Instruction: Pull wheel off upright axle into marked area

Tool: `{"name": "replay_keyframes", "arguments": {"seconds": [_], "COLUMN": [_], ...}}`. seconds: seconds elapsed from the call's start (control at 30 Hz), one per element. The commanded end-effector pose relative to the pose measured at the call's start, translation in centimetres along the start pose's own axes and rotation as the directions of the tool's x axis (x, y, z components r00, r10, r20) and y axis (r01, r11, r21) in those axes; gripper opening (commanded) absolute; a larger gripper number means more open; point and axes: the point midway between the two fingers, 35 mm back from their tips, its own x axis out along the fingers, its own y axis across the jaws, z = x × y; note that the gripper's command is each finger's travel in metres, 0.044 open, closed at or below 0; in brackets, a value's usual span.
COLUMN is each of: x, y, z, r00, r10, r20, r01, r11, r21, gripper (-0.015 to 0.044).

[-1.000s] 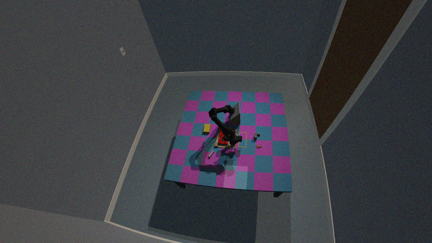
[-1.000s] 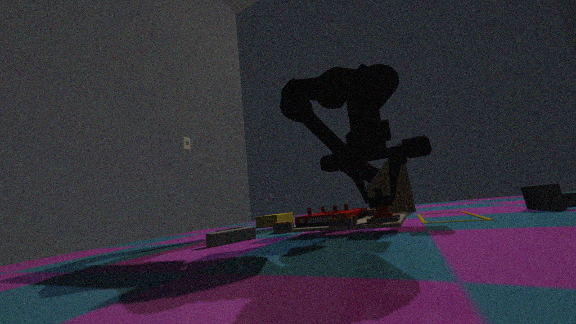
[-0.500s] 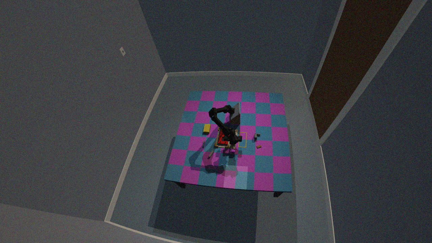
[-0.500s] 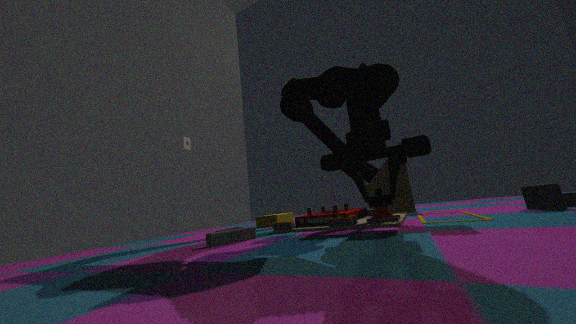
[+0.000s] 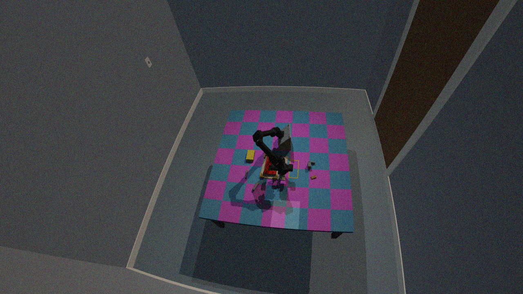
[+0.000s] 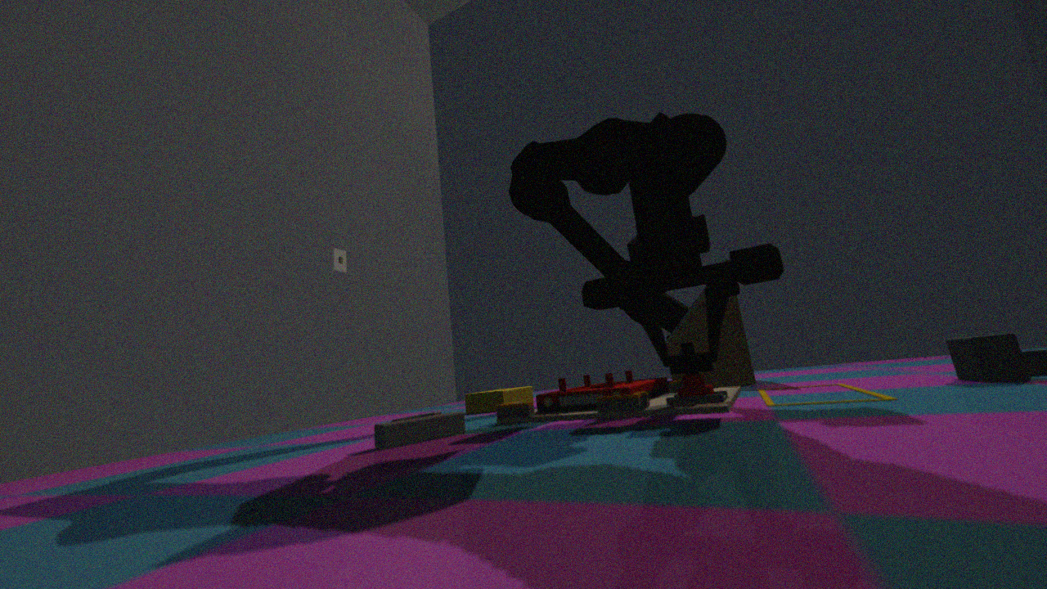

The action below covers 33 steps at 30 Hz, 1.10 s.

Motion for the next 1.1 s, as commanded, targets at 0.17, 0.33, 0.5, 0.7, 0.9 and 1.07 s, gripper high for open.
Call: {"name": "replay_keyframes", "arguments": {"seconds": [0.17,0.33,0.5,0.7,0.9,1.07], "x": [-0.6,-0.8,-1.0,-1.2,-1.4,-1.5], "y": [0.1,0.1,0.1,0.1,0.1,0.1], "z": [0.0,0.0,0.0,0.0,0.0,0.0], "r00": [1.0,1.0,1.0,1.0,1.0,1.0], "r10": [0.002,0.002,0.002,0.002,0.002,0.002], "r20": [0.006,0.006,0.007,0.008,0.008,0.009], "r01": [-0.002,-0.002,-0.002,-0.002,-0.002,-0.002], "r11": [1.0,1.0,1.0,1.0,1.0,1.0], "r21": [-0.003,-0.003,-0.003,-0.004,-0.004,-0.004], "gripper": [0.0,0.0,0.0,0.0,0.0,0.0]}}
